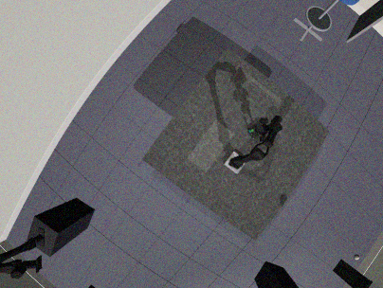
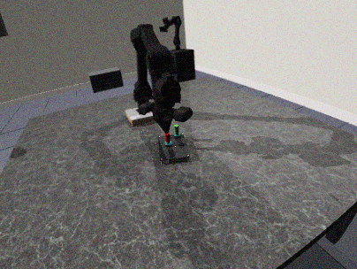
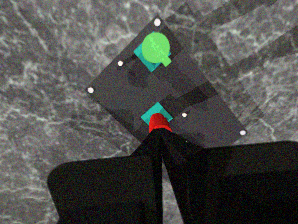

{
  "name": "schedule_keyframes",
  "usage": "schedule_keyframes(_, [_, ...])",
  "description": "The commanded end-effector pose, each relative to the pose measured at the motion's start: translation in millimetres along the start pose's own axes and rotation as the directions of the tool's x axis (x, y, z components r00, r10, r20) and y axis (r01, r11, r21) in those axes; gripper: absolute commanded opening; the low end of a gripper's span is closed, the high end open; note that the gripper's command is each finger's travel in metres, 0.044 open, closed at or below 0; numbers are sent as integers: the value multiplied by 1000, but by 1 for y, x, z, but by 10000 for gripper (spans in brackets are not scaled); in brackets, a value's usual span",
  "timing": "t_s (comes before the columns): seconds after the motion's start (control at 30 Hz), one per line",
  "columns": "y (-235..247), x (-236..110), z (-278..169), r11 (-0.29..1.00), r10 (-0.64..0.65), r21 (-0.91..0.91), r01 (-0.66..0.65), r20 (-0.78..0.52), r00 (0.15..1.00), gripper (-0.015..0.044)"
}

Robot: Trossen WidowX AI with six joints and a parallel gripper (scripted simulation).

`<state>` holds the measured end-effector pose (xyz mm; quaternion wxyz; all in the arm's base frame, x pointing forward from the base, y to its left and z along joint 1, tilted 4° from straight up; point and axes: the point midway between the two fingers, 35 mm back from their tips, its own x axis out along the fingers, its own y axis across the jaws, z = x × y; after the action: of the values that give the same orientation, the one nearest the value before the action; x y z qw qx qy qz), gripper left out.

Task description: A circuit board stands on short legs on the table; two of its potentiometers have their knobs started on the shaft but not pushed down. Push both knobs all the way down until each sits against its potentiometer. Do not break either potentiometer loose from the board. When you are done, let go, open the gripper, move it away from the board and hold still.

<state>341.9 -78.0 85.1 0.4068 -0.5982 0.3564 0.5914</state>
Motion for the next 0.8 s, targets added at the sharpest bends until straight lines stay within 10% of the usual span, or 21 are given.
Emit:
schedule_keyframes(0.0, [-2,-9,-2,1000,-7,1,7,-9,1000,0])
schedule_keyframes(0.17, [-2,-14,-2,1000,-6,1,6,-9,1000,0])
schedule_keyframes(0.77, [75,-33,62,1000,2,1,-2,-1,1000,440])
